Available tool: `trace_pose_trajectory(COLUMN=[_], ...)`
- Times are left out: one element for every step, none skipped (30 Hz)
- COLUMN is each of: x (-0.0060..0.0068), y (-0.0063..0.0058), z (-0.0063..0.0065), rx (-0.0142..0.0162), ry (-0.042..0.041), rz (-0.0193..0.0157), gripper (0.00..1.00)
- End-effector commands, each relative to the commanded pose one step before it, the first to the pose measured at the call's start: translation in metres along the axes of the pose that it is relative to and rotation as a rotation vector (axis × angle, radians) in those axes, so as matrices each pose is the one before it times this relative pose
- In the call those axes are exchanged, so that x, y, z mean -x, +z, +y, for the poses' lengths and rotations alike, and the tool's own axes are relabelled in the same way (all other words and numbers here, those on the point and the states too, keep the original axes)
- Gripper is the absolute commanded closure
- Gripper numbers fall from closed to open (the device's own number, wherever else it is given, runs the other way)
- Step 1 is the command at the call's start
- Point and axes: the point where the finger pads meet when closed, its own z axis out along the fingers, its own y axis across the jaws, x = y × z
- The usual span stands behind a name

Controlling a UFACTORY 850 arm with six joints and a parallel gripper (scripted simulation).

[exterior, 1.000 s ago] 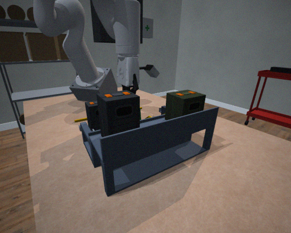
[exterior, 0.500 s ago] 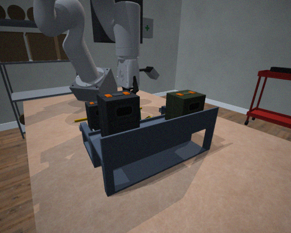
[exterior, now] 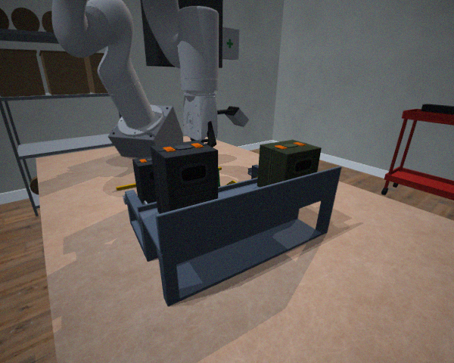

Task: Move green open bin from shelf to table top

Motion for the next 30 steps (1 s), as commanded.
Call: trace_pose_trajectory(x=[-0.00013, 0.0, 0.0, 0.0, 0.0, 0.0, 0.0, 0.0, 0.0, 0.0, 0.0, 0.0, 0.0, 0.0, 0.0, 0.0, 0.0, 0.0, 0.0, 0.0, 0.0, 0.0, 0.0, 0.0, 0.0, 0.0, 0.0, 0.0, 0.0, 0.0], y=[0.00766, 0.0, 0.0, 0.0, 0.0, 0.0, 0.0, 0.0, 0.0, 0.0, 0.0, 0.0, 0.0, 0.0019, 0.002, 0.002, 0.002, 0.002, 0.0, 0.0, 0.0, 0.0, 0.0, 0.0, 0.0, 0.0, 0.0, 0.0, 0.0, 0.0], z=[0.00024, 0.0, 0.0, 0.0, 0.0, 0.0, 0.0, 0.0, 0.0, 0.0, 0.0, 0.0, 0.0, -0.00003, -0.00006, -0.00006, -0.00006, -0.00006, 0.0, 0.0, 0.0, 0.0, 0.0, 0.0, 0.0, 0.0, 0.0, 0.0, 0.0, 0.0], rx=[0.001, 0.0, 0.0, 0.0, 0.0, 0.0, 0.0, 0.0, 0.0, 0.0, 0.0, 0.0, 0.0, 0.0, 0.0, 0.0, 0.0, 0.0, 0.0, 0.0, 0.0, 0.0, 0.0, 0.0, 0.0, 0.0, 0.0, 0.0, 0.0, 0.0], ry=[-0.00001, 0.0, 0.0, 0.0, 0.0, 0.0, 0.0, 0.0, 0.0, 0.0, 0.0, 0.0, 0.0, 0.00004, -0.00001, -0.00001, -0.00001, -0.00001, 0.0, 0.0, 0.0, 0.0, 0.0, 0.0, 0.0, 0.0, 0.0, 0.0, 0.0, 0.0], rz=[0.00025, 0.0, 0.0, 0.0, 0.0, 0.0, 0.0, 0.0, 0.0, 0.0, 0.0, 0.0, 0.0, 0.00002, -0.00001, -0.00001, -0.00001, -0.00001, 0.0, 0.0, 0.0, 0.0, 0.0, 0.0, 0.0, 0.0, 0.0, 0.0, 0.0, 0.0], gripper=[0.67, 0.67, 0.67, 0.67, 0.67, 0.67, 0.67, 0.67, 0.67, 0.67, 0.67, 0.67, 0.67, 0.67, 0.67, 0.67, 0.67, 0.67, 0.67, 0.67, 0.67, 0.67, 0.67, 0.67, 0.67, 0.67, 0.67, 0.67, 0.67, 0.67])
